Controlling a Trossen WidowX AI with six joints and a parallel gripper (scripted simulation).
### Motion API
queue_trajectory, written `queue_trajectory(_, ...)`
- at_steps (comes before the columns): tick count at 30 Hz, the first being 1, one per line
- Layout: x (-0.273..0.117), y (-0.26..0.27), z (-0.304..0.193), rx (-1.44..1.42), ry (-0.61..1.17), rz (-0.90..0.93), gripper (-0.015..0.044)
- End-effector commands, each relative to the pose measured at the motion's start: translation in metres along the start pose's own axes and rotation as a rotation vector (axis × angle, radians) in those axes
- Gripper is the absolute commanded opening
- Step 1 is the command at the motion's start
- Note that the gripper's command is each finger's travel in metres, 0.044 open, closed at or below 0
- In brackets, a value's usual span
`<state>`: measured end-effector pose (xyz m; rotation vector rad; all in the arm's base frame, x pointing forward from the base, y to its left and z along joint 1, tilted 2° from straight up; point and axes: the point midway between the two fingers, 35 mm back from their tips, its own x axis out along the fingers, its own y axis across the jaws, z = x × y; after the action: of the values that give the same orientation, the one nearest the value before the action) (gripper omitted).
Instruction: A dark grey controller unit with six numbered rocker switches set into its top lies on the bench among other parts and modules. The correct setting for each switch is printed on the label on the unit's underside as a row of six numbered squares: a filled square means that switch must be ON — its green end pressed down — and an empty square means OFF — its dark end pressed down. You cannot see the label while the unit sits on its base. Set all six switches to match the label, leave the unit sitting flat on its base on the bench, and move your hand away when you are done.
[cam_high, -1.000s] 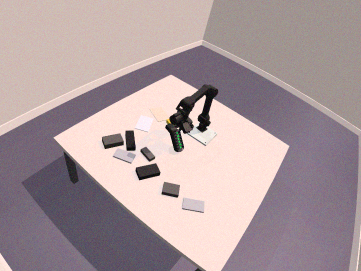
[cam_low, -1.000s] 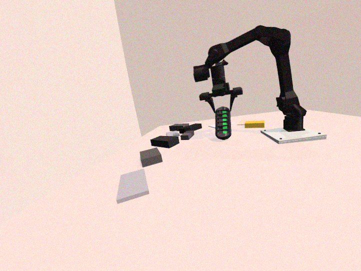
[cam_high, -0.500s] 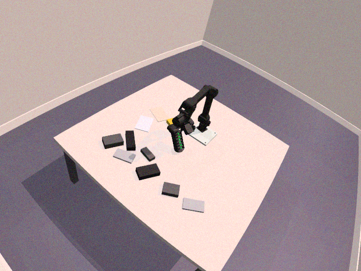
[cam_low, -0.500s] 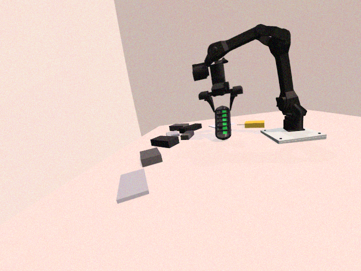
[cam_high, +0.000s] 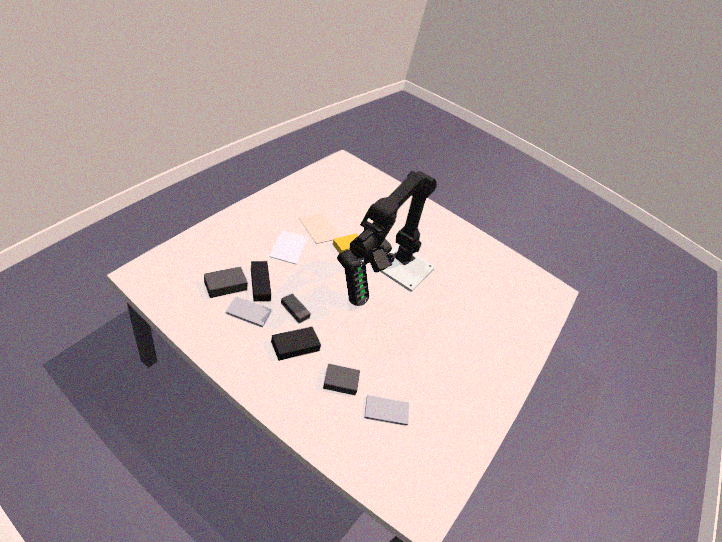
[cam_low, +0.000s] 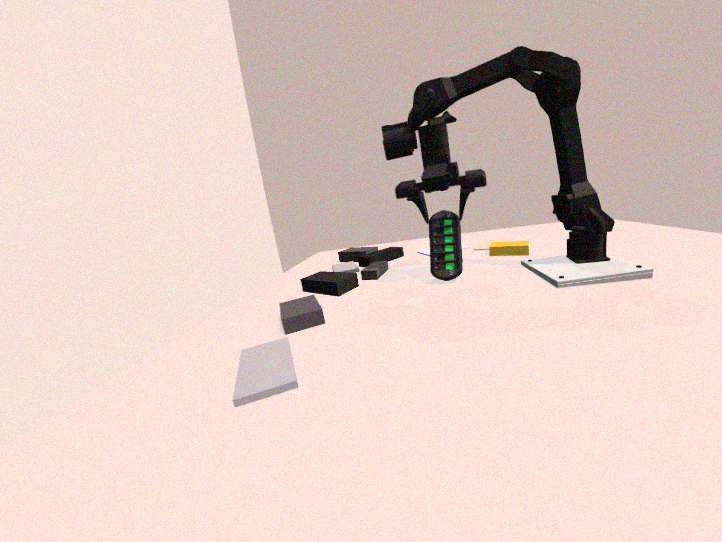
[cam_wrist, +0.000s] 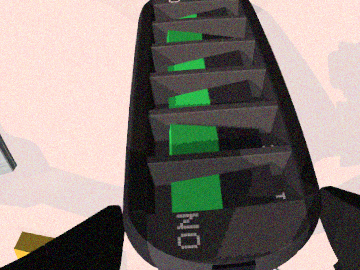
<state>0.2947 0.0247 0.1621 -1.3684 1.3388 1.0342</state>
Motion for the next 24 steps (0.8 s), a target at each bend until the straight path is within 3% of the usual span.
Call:
queue_trajectory(1, -0.001, -0.002, 0.007, -0.001, 0.005, 0.001, 0.0336)
queue_trajectory(24, -0.007, -0.002, 0.026, -0.001, 0.042, 0.002, 0.0336)
